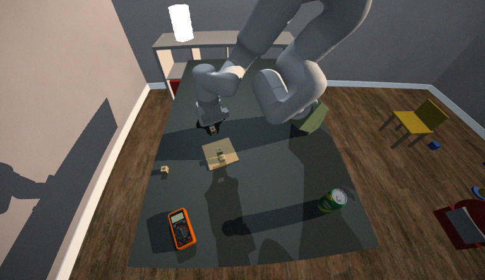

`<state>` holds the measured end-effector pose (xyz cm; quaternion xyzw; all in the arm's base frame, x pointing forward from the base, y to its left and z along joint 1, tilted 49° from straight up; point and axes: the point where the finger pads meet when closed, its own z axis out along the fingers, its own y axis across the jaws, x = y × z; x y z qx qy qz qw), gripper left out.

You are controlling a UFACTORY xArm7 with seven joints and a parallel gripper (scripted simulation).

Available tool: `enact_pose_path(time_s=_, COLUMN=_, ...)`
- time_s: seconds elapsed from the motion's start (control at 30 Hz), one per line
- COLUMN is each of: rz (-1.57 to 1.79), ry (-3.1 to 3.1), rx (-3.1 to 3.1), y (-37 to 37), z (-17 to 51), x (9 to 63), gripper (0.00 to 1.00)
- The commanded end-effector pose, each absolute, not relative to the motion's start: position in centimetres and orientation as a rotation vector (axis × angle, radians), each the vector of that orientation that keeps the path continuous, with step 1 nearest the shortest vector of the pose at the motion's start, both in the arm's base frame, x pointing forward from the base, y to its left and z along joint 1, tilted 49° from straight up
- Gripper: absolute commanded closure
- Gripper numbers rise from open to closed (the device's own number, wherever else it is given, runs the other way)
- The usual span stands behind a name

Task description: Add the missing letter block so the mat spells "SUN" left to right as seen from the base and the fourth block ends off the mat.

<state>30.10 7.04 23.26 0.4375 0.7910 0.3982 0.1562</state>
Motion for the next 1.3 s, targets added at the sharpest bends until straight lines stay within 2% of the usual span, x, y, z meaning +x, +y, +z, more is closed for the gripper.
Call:
enact_pose_path(time_s=0.0, rz=1.144, ry=2.225, rx=1.389, y=7.2, z=22.5, x=29.8, gripper=0.77)
enact_pose_path(time_s=0.8, rz=1.146, ry=2.216, rx=1.421, y=7.4, z=22.1, x=29.9, gripper=0.77)
enact_pose_path(time_s=1.27, rz=1.147, ry=2.216, rx=1.421, y=9.3, z=19.6, x=32.2, gripper=0.77)
